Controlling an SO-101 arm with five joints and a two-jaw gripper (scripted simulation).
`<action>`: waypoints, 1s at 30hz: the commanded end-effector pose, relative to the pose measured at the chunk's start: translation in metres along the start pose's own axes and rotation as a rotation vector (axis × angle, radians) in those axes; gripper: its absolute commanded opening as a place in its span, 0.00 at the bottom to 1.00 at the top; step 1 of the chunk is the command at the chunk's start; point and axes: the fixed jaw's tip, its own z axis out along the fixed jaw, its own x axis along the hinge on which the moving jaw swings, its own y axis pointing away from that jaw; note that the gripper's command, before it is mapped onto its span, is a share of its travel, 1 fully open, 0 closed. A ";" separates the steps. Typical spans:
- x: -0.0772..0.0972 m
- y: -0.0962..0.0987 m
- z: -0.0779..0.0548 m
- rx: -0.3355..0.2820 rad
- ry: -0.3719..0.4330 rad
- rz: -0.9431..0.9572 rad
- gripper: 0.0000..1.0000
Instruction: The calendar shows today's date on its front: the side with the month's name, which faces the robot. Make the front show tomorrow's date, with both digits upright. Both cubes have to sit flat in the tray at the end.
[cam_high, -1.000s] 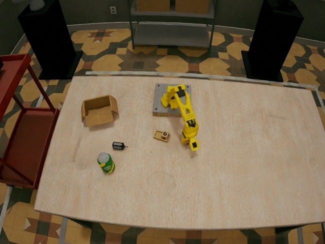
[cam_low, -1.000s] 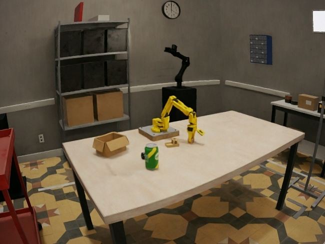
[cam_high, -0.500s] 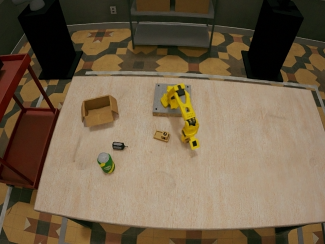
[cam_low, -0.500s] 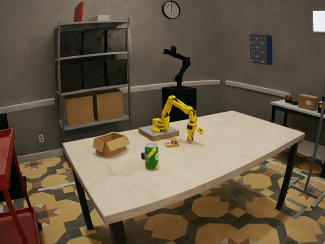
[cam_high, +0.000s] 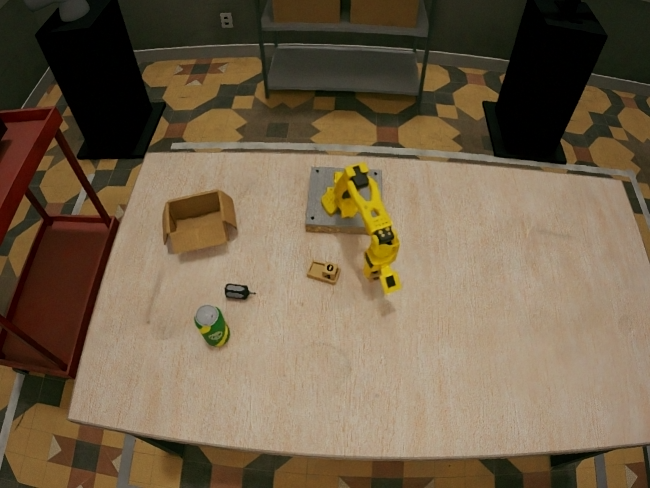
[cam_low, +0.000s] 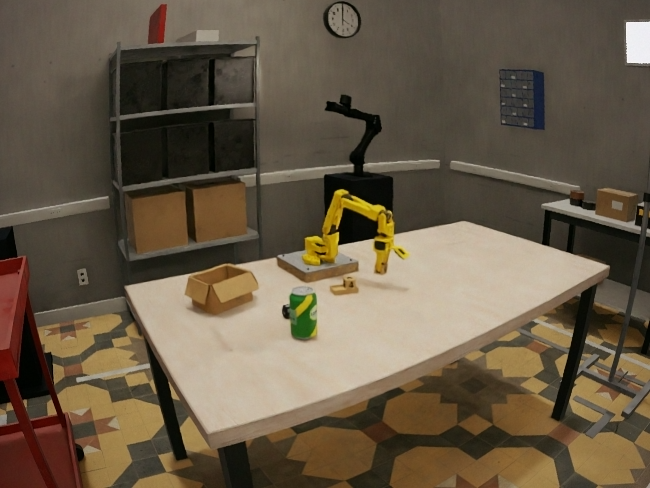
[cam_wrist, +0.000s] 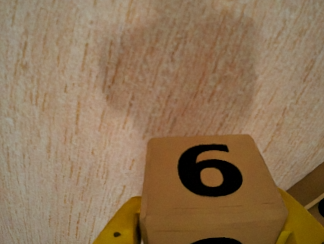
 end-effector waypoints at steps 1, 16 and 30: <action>-0.002 0.002 -0.007 -0.001 -0.023 -0.004 0.00; -0.007 0.001 -0.003 -0.006 -0.200 0.002 0.00; -0.006 0.000 -0.001 -0.011 -0.419 0.009 0.00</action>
